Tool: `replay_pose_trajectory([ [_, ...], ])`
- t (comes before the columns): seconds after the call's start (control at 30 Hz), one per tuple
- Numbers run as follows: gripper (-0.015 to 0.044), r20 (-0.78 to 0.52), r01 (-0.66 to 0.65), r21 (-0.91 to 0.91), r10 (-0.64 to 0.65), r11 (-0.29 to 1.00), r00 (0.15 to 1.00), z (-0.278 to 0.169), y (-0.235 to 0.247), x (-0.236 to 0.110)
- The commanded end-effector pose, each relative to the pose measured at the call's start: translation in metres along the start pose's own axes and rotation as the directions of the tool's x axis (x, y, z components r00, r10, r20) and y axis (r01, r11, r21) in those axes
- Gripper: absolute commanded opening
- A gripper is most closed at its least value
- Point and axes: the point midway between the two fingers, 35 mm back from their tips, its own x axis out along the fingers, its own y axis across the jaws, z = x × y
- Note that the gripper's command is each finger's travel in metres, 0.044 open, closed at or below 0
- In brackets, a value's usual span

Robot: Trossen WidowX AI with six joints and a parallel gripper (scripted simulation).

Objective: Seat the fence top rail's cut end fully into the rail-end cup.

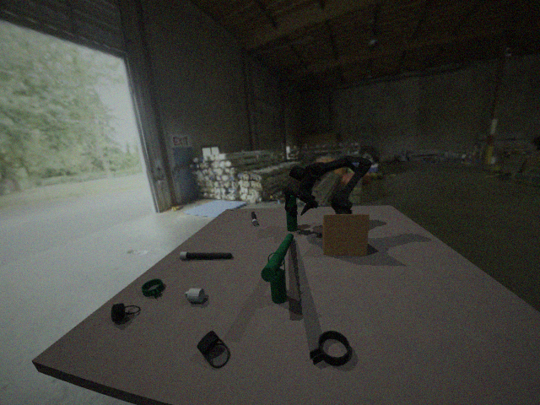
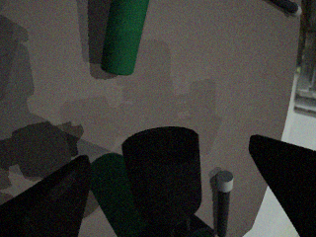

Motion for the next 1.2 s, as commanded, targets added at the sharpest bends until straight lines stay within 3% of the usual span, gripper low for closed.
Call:
replay_pose_trajectory([
  [0.0,0.044,0.003,-0.002,-0.006,0.002,1.0,1.0,0.001,0.001,0.007],
  [0.6,0.044,-0.005,0.002,-0.008,-0.002,1.0,1.0,-0.001,0.004,0.034],
  [1.03,0.0099,-0.005,0.002,-0.008,-0.002,1.0,1.0,-0.001,0.004,0.034],
  [1.1,0.0085,-0.005,0.002,-0.008,-0.002,1.0,1.0,-0.001,0.004,0.034],
  [1.17,0.0033,-0.01,0.002,0.0,-0.002,1.0,1.0,-0.001,0.004,0.035],
])
